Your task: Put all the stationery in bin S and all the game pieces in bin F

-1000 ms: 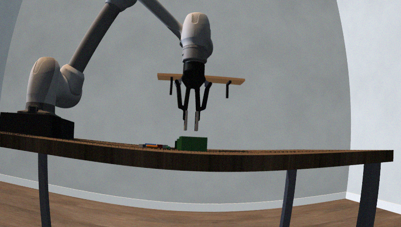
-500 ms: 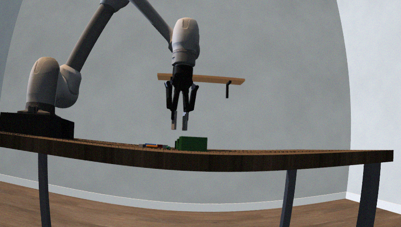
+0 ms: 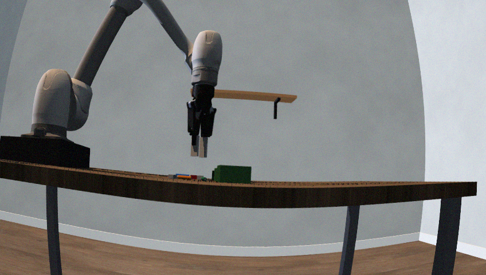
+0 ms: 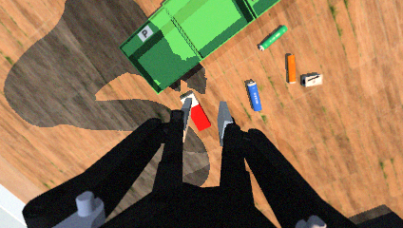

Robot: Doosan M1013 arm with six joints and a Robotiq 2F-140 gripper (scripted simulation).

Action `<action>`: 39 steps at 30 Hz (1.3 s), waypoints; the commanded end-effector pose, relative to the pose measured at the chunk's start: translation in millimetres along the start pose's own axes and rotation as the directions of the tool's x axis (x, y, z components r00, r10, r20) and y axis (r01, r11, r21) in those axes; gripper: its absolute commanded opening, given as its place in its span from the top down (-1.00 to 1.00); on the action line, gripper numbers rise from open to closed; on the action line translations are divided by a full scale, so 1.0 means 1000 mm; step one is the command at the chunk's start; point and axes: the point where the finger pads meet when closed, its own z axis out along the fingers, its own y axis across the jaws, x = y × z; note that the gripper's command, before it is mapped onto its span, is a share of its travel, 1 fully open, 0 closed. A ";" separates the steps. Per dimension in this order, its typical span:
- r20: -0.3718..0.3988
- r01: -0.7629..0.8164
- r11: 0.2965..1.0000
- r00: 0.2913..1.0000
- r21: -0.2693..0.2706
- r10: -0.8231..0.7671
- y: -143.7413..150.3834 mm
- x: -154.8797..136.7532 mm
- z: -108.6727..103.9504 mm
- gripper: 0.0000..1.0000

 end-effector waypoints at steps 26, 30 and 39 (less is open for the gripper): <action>-0.003 0.564 0.825 0.825 0.014 -0.564 -0.011 -0.029 -0.002 0.53; -0.003 0.564 0.825 0.825 0.014 -0.564 -0.011 -0.029 -0.002 0.53; -0.003 0.564 0.825 0.825 0.014 -0.564 -0.011 -0.029 -0.002 0.53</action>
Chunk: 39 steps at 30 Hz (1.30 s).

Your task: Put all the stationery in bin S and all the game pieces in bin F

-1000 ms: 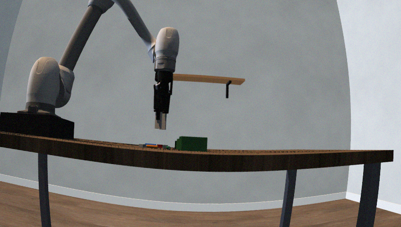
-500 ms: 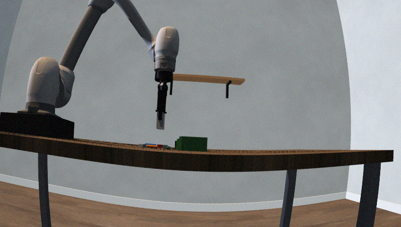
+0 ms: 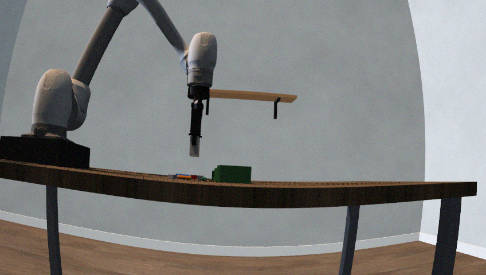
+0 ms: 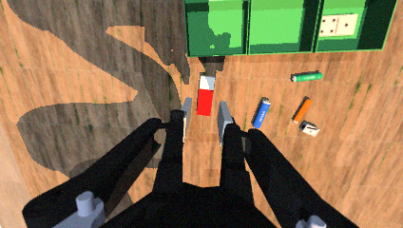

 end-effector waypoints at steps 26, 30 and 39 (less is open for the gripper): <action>0.000 0.000 1.000 1.000 0.000 0.000 0.000 0.000 0.052 0.53; 0.000 0.000 1.000 1.000 0.000 0.000 0.000 0.000 0.061 0.53; 0.000 0.000 1.000 1.000 0.000 0.000 0.000 0.000 0.068 0.53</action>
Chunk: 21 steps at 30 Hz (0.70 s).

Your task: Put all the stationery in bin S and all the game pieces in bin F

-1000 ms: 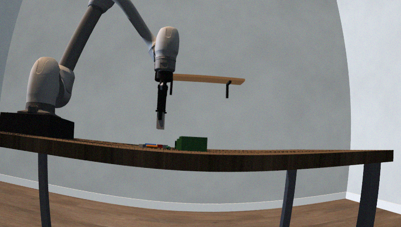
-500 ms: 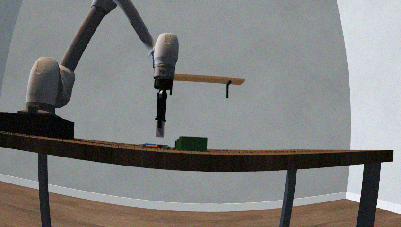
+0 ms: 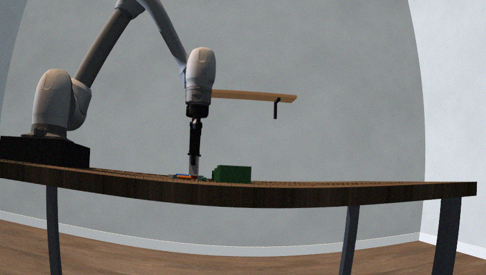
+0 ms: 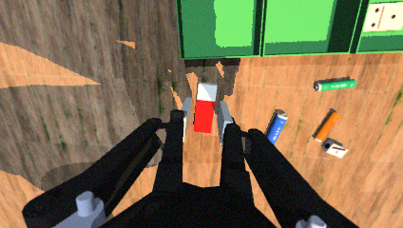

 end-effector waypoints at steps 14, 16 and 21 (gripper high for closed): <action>0.000 0.000 1.000 1.000 0.000 0.000 0.000 0.000 0.009 0.53; 0.000 0.000 1.000 1.000 0.000 0.000 0.000 0.000 0.009 0.53; 0.000 0.000 1.000 1.000 0.000 0.000 0.000 0.000 0.009 0.77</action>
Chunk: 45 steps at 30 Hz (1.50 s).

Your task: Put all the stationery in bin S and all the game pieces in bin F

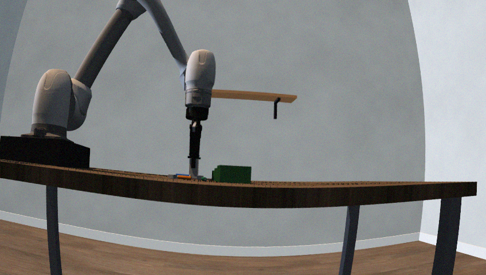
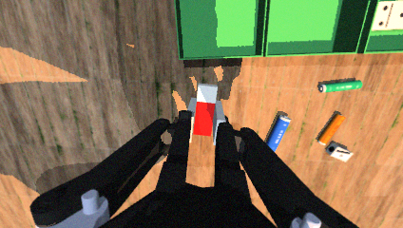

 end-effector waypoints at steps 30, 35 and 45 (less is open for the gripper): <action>0.000 0.000 1.000 1.000 0.000 0.000 0.000 0.000 -0.007 0.77; 0.000 0.000 1.000 1.000 0.000 0.000 0.000 0.000 -0.023 0.77; 0.000 0.000 1.000 1.000 0.000 0.000 0.000 0.000 -0.050 0.77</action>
